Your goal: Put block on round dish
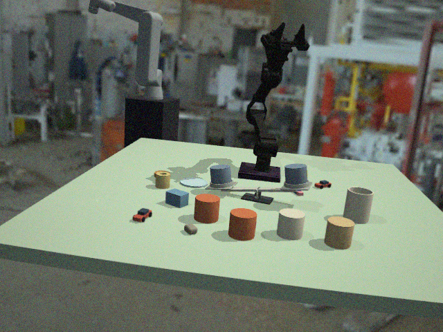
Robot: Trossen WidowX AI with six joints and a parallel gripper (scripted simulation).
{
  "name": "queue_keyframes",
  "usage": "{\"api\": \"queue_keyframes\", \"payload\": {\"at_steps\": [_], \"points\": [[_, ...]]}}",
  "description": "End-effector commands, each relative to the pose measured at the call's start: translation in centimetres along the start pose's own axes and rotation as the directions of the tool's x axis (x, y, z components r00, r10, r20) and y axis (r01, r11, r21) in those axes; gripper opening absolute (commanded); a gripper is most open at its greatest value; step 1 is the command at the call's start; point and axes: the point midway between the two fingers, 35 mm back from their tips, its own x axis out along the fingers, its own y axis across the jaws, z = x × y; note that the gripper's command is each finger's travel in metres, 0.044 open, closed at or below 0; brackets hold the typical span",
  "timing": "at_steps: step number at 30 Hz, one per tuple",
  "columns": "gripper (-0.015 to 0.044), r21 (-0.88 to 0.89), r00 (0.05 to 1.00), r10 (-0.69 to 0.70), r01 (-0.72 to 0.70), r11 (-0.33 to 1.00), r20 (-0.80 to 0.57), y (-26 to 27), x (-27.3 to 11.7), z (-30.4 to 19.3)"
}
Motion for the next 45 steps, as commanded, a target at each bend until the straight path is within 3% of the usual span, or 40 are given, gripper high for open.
{"api": "queue_keyframes", "payload": {"at_steps": [1, 10, 20, 33, 45], "points": [[0.0426, 0.001, 1.000, -0.003, 0.003, 1.000, -0.005, -0.1, 0.0, -0.1], [0.0440, 0.036, 0.961, -0.132, 0.145, 0.989, -0.245, -2.8, 0.6, -6.2], [0.0440, 0.000, 0.812, -0.269, 0.314, 0.949, -0.518, -5.7, -0.9, -13.3], [0.0440, -0.171, 0.481, -0.401, 0.452, 0.876, -0.780, -8.5, -5.9, -20.8], [0.0440, -0.381, 0.104, -0.482, 0.479, 0.791, -0.870, -10.2, -12.3, -24.7]]}}
